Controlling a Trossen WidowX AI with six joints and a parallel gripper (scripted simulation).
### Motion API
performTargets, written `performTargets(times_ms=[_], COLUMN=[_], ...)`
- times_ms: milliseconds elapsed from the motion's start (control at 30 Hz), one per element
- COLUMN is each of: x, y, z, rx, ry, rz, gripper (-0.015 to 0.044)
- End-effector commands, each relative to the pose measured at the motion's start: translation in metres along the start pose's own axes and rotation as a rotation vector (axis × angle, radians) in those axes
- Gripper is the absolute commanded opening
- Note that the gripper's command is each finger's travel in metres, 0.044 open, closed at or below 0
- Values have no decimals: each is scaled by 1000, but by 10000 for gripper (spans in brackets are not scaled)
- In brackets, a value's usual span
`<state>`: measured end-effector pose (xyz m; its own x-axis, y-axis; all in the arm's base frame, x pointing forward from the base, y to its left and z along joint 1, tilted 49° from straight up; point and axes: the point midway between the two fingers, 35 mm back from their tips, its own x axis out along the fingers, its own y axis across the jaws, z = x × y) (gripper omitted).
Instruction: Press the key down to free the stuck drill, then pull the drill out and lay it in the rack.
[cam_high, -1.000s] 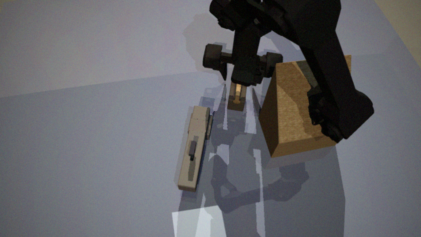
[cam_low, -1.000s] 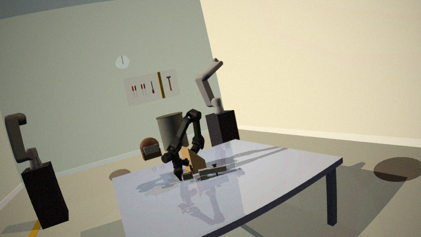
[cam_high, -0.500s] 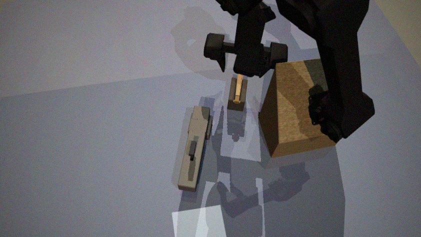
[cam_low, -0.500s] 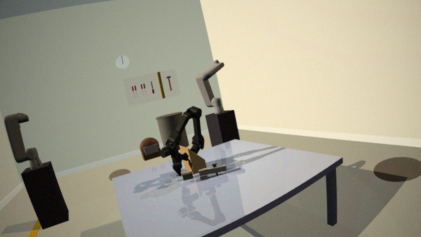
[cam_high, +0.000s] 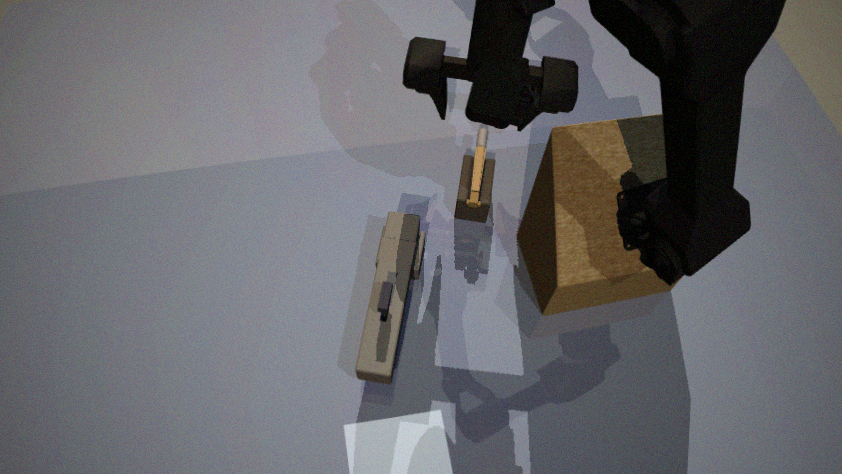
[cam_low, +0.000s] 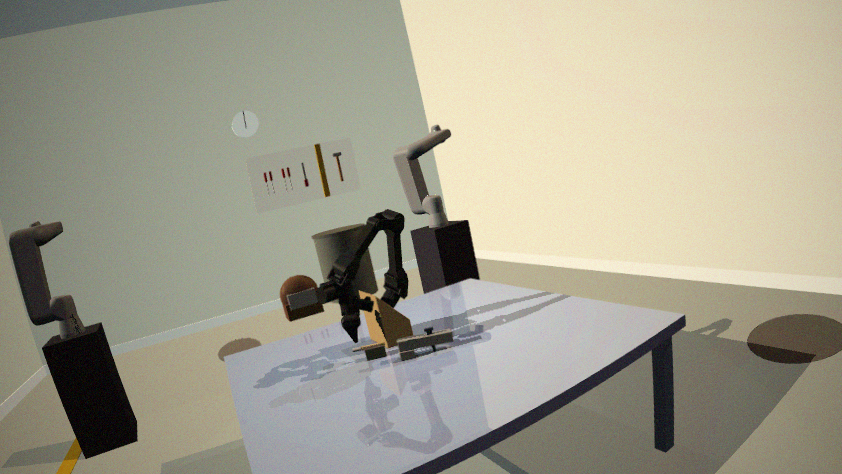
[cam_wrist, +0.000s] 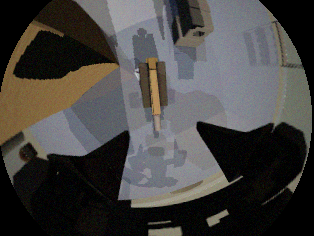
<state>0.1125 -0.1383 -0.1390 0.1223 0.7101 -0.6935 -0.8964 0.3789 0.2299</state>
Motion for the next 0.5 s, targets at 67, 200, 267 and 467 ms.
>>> performTargets(times_ms=[67,200,267,467], x=[-21,-25,-27,-28], y=[-29,-36,-42,-53], z=[4,21,40,102], rx=[13,90,168,382], ry=[158,239,325,546], rz=[-36,-23,-27,-162], gripper=[440,440,440,440])
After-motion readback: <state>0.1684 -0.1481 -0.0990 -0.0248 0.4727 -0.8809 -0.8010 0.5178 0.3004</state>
